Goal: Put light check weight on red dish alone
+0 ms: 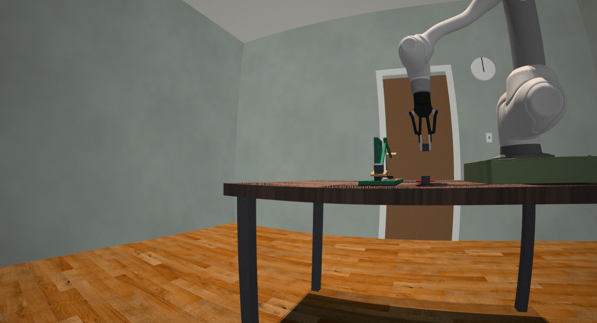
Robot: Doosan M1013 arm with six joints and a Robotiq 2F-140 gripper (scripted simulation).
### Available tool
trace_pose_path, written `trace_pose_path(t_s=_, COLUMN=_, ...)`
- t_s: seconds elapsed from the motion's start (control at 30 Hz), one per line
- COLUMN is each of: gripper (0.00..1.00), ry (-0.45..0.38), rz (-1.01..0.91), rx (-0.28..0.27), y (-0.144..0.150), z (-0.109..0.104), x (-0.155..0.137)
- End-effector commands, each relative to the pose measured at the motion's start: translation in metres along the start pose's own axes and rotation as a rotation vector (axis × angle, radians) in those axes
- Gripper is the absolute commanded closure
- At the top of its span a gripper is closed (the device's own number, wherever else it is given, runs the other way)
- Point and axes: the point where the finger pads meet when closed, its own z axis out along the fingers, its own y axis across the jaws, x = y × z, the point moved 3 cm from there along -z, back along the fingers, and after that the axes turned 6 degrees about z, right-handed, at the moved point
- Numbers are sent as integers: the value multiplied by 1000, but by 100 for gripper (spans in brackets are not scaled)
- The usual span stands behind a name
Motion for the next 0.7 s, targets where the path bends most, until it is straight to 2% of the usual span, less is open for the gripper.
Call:
trace_pose_path(t_s=0.0, gripper=76, ry=-7, rz=-2, rx=-2, y=-4, z=-15, x=29)
trace_pose_path(t_s=0.13, gripper=76, ry=-7, rz=-2, rx=-2, y=-8, z=-36, x=72)
trace_pose_path(t_s=0.17, gripper=76, ry=-7, rz=-2, rx=-2, y=-8, z=-36, x=72)
trace_pose_path(t_s=0.4, gripper=76, ry=-7, rz=-2, rx=-2, y=-14, z=-66, x=131)
trace_pose_path(t_s=0.67, gripper=76, ry=-7, rz=-2, rx=-2, y=-17, z=-78, x=155)
